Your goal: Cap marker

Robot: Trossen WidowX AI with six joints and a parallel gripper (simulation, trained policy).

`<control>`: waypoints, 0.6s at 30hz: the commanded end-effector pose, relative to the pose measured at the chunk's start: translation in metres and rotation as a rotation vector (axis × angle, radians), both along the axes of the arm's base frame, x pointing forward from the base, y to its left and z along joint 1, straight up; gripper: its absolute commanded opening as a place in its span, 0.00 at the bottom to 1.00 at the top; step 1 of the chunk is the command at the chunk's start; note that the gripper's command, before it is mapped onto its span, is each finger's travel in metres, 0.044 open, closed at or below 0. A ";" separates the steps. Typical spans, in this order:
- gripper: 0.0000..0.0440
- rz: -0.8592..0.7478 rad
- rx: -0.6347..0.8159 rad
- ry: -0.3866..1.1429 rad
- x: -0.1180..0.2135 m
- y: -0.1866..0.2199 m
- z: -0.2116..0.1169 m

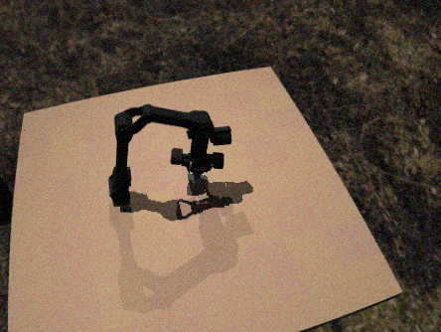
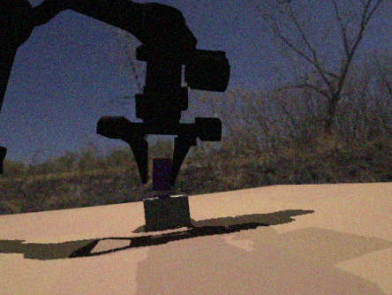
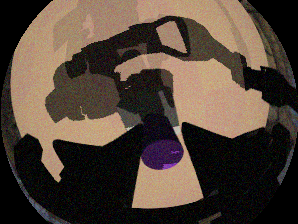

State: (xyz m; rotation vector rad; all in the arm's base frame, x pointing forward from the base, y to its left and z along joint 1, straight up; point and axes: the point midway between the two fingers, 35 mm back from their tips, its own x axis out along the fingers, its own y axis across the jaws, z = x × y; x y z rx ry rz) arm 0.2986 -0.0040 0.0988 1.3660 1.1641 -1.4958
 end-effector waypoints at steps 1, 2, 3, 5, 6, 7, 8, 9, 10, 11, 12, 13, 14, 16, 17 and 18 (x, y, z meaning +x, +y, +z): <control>0.49 0.008 0.009 0.069 -0.016 0.001 -0.009; 0.51 0.009 0.011 0.072 -0.017 0.001 -0.009; 0.54 0.011 0.012 0.074 -0.018 0.001 -0.009; 0.59 0.014 0.015 0.075 -0.020 0.002 -0.009; 0.63 0.015 0.017 0.074 -0.020 0.002 -0.009; 0.67 0.016 0.018 0.072 -0.020 0.002 -0.009; 0.72 0.017 0.019 0.068 -0.020 0.002 -0.009; 0.77 0.018 0.020 0.064 -0.020 0.002 -0.008; 0.83 0.019 0.020 0.059 -0.020 0.002 -0.008; 0.89 0.020 0.021 0.052 -0.019 0.002 -0.008; 0.94 0.021 0.021 0.044 -0.019 0.001 -0.007; 1.00 0.022 0.020 0.034 -0.018 0.001 -0.006; 1.00 0.022 0.020 0.024 -0.017 0.001 -0.004; 1.00 0.021 0.019 0.003 -0.016 0.001 0.000; 1.00 0.020 0.018 -0.006 -0.015 0.001 0.002; 1.00 0.020 0.017 -0.016 -0.014 0.001 0.005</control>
